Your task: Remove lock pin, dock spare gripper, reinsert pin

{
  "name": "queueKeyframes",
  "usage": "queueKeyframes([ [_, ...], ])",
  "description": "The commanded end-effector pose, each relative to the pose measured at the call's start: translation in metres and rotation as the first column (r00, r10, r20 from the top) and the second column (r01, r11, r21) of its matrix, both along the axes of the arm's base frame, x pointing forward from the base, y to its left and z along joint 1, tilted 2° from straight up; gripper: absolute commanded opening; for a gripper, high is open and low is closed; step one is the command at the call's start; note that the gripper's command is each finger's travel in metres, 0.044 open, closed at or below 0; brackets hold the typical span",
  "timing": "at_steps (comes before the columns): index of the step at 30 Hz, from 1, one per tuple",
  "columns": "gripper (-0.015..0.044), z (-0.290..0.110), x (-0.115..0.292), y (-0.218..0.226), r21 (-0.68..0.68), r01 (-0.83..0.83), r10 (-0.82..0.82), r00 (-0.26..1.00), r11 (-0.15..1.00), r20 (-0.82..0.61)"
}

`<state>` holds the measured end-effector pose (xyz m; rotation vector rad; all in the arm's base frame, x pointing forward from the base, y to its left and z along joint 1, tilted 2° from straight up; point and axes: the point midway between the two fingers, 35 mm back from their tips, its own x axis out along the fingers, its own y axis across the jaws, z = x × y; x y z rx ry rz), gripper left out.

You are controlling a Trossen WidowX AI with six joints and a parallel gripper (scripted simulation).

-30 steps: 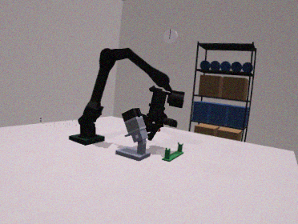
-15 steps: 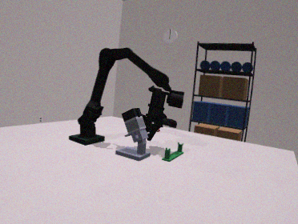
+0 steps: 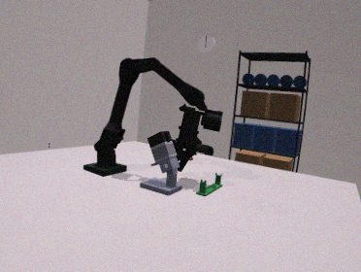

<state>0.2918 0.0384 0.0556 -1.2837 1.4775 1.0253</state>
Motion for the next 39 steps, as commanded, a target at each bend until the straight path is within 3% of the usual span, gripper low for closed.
queueKeyframes([
  [1, 0.0000, 0.000, 0.000, -0.004, -0.005, -0.002, 0.002, 1.000, 1.000, 0.000],
  [39, 0.0000, 0.000, -0.002, -0.019, -0.002, -0.002, 0.002, 1.000, 1.000, -0.008],
])
